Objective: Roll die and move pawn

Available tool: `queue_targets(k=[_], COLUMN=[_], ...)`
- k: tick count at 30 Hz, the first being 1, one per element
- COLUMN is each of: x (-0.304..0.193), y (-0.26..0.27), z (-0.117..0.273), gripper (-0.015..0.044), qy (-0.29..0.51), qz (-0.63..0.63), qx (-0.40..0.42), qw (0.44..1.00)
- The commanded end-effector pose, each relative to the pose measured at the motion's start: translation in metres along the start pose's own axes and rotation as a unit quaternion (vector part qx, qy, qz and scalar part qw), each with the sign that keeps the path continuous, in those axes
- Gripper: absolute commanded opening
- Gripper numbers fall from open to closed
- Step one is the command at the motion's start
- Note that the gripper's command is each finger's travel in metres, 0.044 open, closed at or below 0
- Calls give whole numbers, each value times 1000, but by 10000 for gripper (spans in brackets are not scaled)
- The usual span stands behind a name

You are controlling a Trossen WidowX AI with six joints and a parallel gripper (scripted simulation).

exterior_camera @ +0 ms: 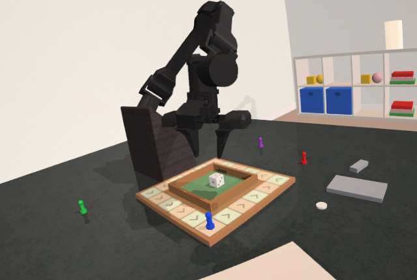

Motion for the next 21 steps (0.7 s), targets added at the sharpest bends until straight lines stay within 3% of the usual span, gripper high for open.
queue_targets(k=[1, 5, 10, 15, 21], x=[29, 54, 87, 109, 109], y=[25, 41, 57, 65, 67], z=[-4, -11, -22, -30, -31], gripper=[200, 200, 200, 200, 200], qy=[8, 11, 10, 7, 6], qz=[222, 395, 593, 705, 712], qx=[8, 16, 28, 35, 36], qw=[975, 918, 805, 709, 701])
Point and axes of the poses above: the point midway between the two fingers, 35 mm back from their tips, its own z axis back along the fingers, its own y axis across the jaws, x = y × z, the point moved 5 cm from there along z, back along the fingers, and after that the axes turned 15 degrees about -z, right-handed, at the moved point
